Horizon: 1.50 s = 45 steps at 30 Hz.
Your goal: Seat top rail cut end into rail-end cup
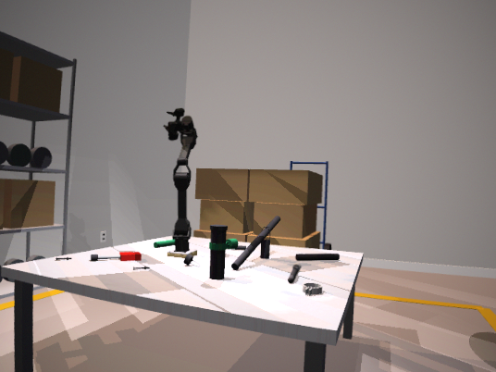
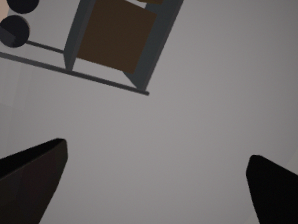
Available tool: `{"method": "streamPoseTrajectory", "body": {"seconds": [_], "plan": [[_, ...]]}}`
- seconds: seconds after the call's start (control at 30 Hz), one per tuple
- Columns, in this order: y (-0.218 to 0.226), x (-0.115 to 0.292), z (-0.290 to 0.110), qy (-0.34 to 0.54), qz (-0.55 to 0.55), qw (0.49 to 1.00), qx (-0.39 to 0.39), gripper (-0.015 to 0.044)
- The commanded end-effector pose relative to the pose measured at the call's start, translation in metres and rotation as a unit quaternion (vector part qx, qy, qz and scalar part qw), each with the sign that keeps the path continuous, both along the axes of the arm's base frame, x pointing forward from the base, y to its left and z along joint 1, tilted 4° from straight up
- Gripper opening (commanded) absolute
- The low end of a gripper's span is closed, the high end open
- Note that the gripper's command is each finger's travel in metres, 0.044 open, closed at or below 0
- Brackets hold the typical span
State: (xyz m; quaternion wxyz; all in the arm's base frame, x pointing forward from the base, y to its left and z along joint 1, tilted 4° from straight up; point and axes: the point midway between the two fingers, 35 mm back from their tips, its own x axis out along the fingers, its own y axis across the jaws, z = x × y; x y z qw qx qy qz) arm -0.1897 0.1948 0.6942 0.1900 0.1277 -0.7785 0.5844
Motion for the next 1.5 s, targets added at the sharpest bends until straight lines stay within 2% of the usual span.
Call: {"method": "streamPoseTrajectory", "body": {"seconds": [0.0, 0.1, 0.4, 0.6, 0.8, 0.97, 1.13, 1.47], "plan": [[0.002, 0.001, 0.0, 0.001, -0.003, 1.0, 0.0, 0.0426], [0.027, 0.014, -0.004, 0.017, -0.049, 0.999, -0.012, 0.044], [0.122, 0.095, -0.034, 0.076, -0.198, 0.956, -0.204, 0.044], [0.166, 0.172, -0.063, 0.144, -0.295, 0.891, -0.314, 0.044], [0.187, 0.26, -0.102, 0.229, -0.383, 0.797, -0.407, 0.044], [0.185, 0.337, -0.14, 0.31, -0.445, 0.699, -0.466, 0.044], [0.163, 0.411, -0.181, 0.396, -0.495, 0.586, -0.505, 0.044], [0.067, 0.529, -0.269, 0.563, -0.549, 0.329, -0.522, 0.044]]}}
